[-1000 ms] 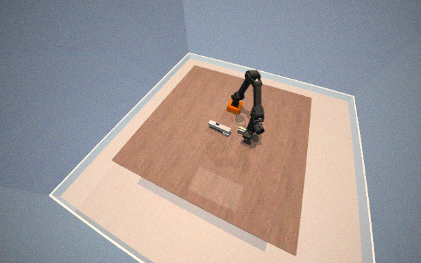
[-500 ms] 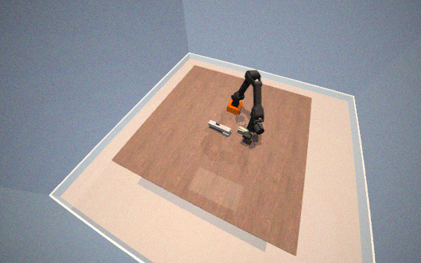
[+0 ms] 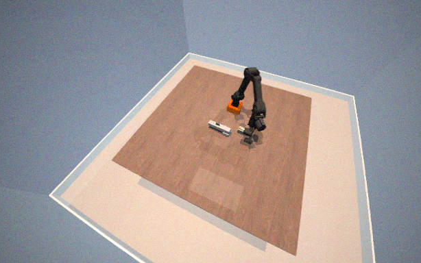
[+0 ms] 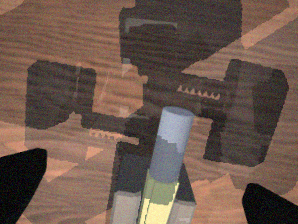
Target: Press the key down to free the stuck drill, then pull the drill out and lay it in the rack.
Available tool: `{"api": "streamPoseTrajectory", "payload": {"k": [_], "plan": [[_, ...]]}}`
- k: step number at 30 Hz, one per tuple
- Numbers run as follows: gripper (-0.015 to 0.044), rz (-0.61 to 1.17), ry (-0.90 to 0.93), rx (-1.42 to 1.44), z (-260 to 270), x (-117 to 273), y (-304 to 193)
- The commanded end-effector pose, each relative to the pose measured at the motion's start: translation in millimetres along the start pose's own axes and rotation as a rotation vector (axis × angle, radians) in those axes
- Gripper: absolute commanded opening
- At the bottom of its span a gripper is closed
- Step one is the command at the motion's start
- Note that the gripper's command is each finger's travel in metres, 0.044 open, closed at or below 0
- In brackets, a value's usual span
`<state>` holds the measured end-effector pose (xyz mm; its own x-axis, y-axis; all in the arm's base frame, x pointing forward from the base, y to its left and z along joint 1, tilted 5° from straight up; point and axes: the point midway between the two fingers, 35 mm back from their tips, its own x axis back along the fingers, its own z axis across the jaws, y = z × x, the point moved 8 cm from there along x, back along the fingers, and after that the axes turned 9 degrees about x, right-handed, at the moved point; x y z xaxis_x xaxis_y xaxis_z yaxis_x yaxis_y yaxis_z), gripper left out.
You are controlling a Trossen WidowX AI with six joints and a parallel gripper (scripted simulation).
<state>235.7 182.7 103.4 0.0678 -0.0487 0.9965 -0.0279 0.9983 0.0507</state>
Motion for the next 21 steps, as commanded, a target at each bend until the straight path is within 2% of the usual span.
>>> {"api": "streamPoseTrajectory", "payload": {"k": [1, 8, 12, 21], "plan": [[0.044, -0.004, -0.014, 0.001, -2, 18, 1], [0.044, -0.004, -0.014, 0.001, -5, 41, 3], [0.044, -0.024, -0.031, 0.029, -11, 31, 7], [0.044, -0.23, -0.461, 0.481, -103, 16, 77]]}}
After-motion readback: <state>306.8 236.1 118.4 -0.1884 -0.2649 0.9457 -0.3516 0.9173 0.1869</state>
